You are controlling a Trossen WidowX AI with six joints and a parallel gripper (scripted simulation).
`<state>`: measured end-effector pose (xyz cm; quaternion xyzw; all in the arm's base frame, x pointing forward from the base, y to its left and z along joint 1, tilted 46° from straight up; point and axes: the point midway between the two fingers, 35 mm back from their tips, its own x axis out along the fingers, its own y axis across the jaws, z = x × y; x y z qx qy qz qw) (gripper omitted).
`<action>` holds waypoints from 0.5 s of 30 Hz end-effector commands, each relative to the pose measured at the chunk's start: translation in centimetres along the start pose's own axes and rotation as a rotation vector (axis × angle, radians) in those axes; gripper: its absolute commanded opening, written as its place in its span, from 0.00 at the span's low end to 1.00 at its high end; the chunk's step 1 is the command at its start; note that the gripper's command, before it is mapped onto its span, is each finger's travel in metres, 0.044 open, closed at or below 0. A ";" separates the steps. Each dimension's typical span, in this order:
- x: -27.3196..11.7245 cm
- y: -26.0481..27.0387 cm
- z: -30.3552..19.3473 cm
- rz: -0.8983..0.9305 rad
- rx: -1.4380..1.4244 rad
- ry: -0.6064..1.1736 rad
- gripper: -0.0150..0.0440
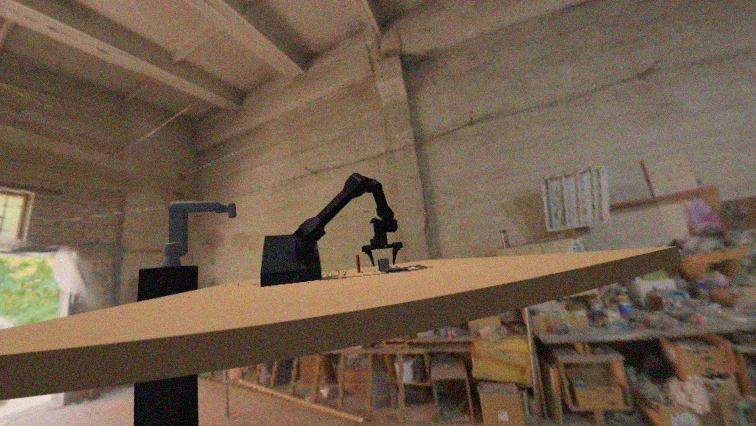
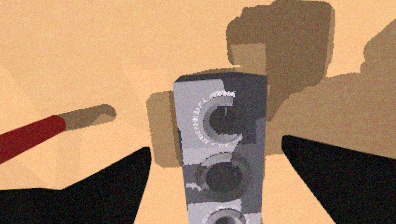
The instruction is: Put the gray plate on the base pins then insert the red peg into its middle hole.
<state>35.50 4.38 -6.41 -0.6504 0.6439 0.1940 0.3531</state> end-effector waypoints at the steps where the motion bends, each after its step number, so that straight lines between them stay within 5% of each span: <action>1: 0.7 0.1 -0.1 0.000 -0.006 0.006 1.00; 6: 1.3 0.2 -0.1 0.000 -0.006 0.007 1.00; 15: 1.3 0.2 -0.1 0.000 -0.006 0.007 0.60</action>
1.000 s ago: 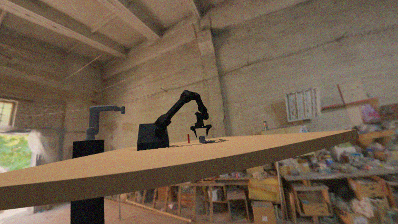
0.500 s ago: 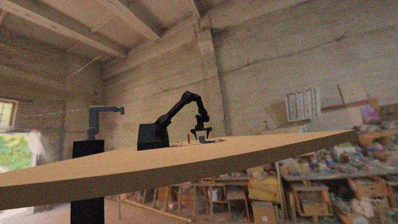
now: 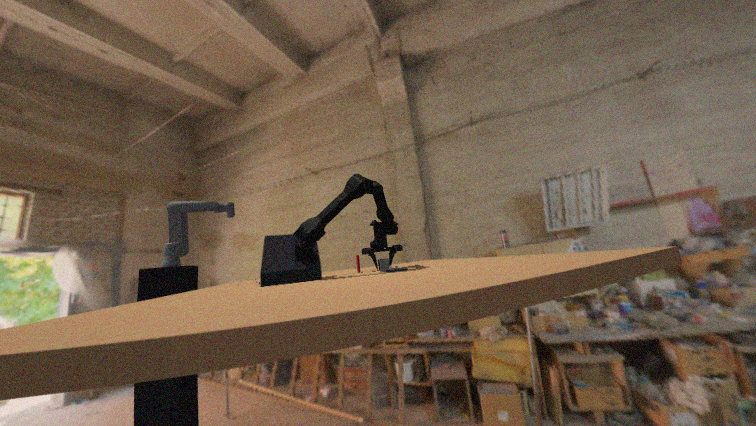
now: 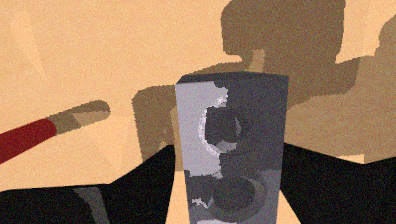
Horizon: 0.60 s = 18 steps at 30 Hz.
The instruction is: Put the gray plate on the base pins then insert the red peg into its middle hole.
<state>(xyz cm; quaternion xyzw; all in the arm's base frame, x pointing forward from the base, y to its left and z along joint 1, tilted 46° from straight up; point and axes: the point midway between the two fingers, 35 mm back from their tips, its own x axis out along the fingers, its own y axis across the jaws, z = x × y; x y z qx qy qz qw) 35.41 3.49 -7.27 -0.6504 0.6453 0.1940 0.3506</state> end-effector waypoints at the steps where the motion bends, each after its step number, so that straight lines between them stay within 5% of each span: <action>1: 0.1 0.0 0.0 -0.003 -0.003 0.003 0.56; 8: 0.1 0.0 0.0 -0.003 -0.003 0.003 0.48; 13: -0.7 -0.2 0.1 -0.003 -0.004 0.001 0.25; 18: -2.2 -0.5 0.4 -0.003 -0.004 -0.002 0.25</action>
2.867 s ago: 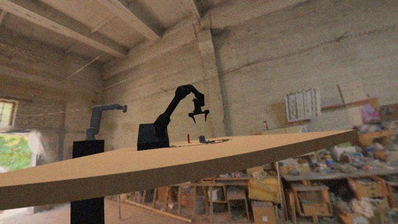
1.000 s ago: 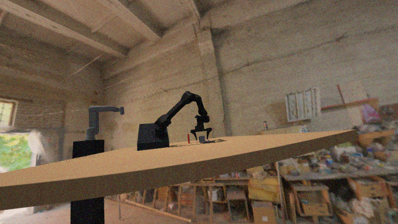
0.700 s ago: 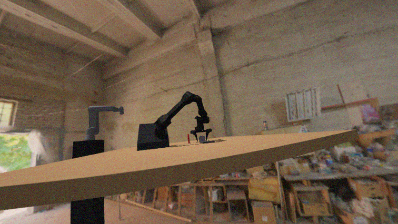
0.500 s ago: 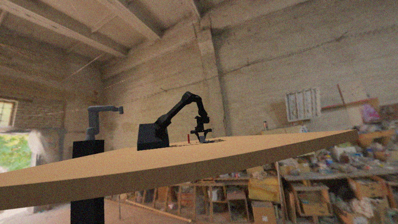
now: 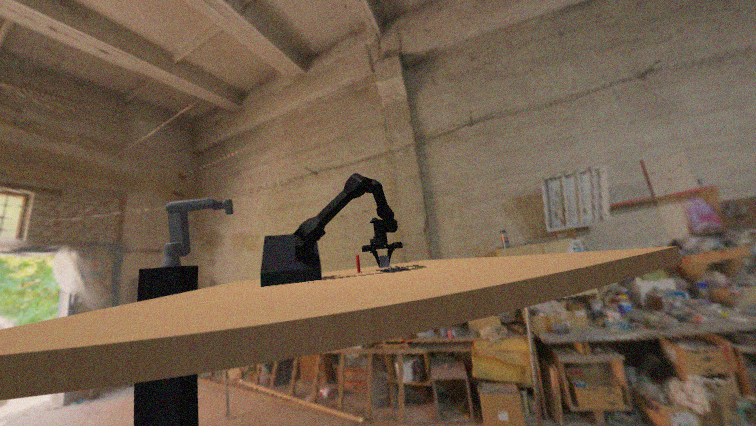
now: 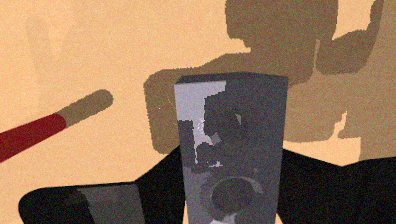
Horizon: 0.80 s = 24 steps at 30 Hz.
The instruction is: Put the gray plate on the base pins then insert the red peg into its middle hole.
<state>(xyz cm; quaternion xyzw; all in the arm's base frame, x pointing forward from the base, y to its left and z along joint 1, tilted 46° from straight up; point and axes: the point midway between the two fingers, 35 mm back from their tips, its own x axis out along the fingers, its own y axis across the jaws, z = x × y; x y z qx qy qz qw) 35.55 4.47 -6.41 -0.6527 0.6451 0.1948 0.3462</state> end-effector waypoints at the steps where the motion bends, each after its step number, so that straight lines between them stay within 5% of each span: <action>1: -1.2 -0.3 0.3 -0.002 0.005 -0.008 0.25; 24: -8.5 -0.5 0.6 -0.002 0.003 -0.014 0.25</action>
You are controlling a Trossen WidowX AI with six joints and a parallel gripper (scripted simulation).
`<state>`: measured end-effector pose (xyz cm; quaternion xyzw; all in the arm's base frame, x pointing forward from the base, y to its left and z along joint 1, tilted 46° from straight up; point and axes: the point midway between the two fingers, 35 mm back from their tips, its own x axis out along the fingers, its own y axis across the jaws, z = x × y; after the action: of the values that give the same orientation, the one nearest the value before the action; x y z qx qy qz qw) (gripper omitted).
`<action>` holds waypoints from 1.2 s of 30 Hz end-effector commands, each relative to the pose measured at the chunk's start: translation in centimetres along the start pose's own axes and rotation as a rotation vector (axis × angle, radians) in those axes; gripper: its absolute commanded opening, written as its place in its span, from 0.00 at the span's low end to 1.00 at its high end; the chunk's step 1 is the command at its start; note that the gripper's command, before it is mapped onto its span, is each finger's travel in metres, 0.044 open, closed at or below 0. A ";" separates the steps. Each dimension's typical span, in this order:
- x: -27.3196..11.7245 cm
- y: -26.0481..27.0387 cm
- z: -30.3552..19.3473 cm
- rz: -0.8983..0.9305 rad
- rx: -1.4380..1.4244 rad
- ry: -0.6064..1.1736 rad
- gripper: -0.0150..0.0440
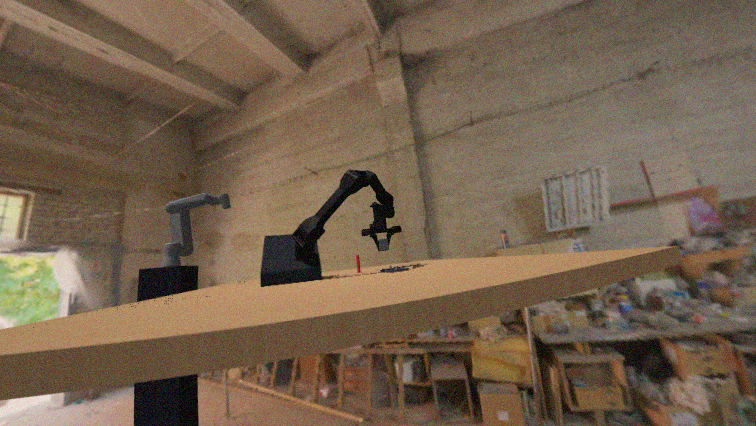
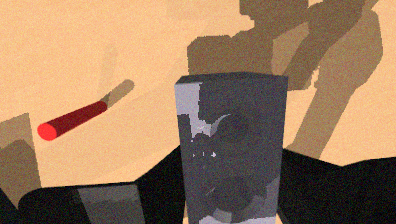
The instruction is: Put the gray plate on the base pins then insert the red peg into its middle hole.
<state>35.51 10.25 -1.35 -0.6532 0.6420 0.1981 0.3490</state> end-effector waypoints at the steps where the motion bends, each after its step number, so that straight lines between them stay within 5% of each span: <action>1: -1.2 0.0 0.0 0.002 0.005 -0.004 0.25; 13: -4.6 0.4 -0.3 0.004 0.006 0.001 0.25; 36: -1.4 -1.5 -6.4 0.005 -0.091 -0.015 0.25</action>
<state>35.58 7.45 3.91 -0.6618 0.6342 0.2303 0.3266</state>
